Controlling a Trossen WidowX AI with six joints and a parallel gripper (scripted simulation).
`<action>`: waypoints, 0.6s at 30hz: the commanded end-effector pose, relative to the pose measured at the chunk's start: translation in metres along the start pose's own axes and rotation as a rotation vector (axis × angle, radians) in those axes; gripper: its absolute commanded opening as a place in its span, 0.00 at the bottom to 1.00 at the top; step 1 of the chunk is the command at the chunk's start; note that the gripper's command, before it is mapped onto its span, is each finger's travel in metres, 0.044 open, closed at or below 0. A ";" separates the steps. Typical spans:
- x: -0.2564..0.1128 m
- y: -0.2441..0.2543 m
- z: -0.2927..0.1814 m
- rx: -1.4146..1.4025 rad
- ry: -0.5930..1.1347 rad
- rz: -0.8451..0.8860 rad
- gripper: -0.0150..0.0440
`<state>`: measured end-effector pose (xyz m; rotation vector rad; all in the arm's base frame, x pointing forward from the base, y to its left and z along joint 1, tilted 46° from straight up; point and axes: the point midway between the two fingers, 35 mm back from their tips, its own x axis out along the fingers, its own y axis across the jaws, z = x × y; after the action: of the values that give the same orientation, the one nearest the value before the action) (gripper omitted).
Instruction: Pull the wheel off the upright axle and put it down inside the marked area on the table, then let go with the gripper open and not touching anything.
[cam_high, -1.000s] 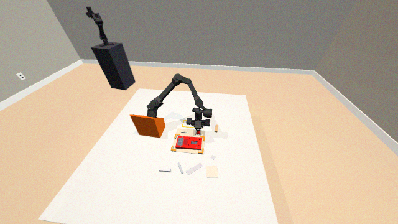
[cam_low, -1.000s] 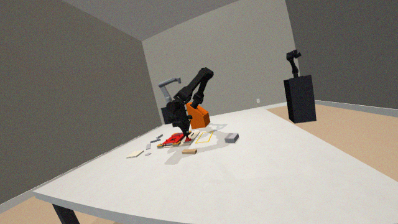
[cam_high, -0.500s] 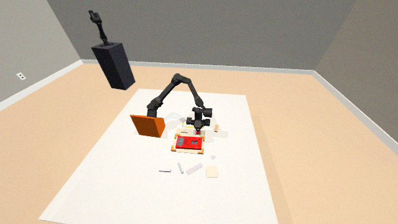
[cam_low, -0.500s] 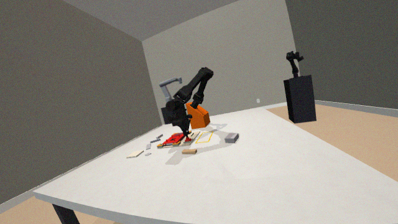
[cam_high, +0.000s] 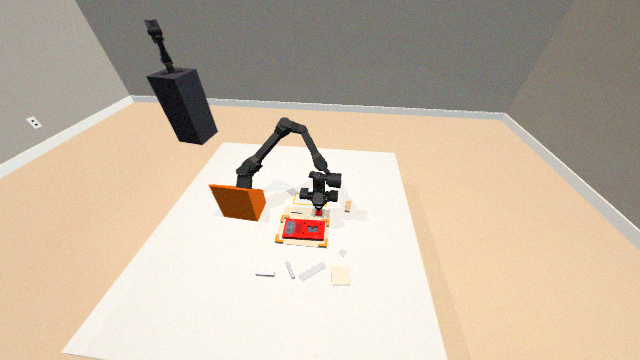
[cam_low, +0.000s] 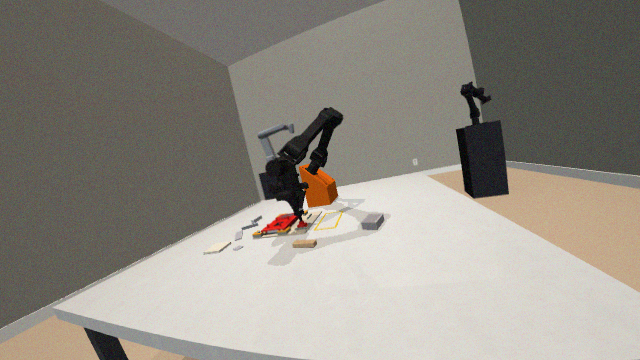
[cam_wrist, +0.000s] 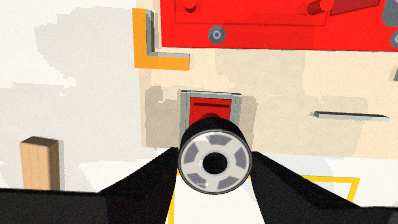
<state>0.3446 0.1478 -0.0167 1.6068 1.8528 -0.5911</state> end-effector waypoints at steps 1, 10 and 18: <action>-0.002 0.001 -0.001 -0.007 0.000 0.001 0.25; -0.005 0.001 -0.001 -0.006 0.000 0.001 0.25; -0.009 0.001 -0.001 -0.006 0.000 0.001 0.25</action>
<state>0.3448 0.1432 -0.0124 1.6075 1.8531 -0.5927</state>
